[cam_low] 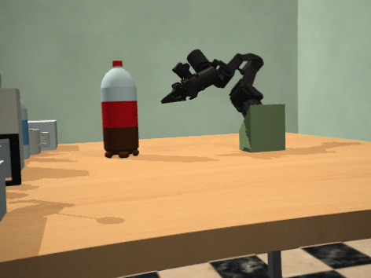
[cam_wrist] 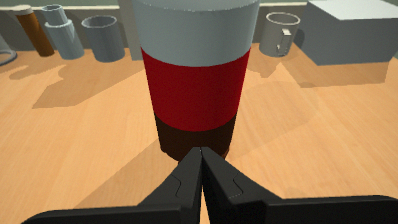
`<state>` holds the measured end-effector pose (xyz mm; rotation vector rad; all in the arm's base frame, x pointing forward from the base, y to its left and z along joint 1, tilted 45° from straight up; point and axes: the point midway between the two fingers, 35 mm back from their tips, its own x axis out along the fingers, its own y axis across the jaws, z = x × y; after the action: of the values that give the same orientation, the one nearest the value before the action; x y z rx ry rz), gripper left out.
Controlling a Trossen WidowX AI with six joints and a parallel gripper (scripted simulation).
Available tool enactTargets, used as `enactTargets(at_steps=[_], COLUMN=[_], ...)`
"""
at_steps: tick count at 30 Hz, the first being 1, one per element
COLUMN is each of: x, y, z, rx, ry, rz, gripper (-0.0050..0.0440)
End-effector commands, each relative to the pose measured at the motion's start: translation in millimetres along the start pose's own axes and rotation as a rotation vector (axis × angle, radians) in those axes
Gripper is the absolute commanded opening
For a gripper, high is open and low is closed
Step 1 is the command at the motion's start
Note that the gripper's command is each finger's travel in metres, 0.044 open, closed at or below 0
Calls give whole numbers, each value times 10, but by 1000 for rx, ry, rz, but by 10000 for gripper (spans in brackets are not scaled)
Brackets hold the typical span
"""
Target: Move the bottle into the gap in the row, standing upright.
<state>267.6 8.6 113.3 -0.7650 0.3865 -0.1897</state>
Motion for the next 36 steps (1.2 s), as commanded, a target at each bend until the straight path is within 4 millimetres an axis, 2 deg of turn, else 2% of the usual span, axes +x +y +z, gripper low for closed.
enactTargets(at_steps=[1,36], x=[35,249], y=[4,-10], z=[-36,-496], rx=[-5,-16], ry=[3,47], rz=[1,25], gripper=[-50,-50])
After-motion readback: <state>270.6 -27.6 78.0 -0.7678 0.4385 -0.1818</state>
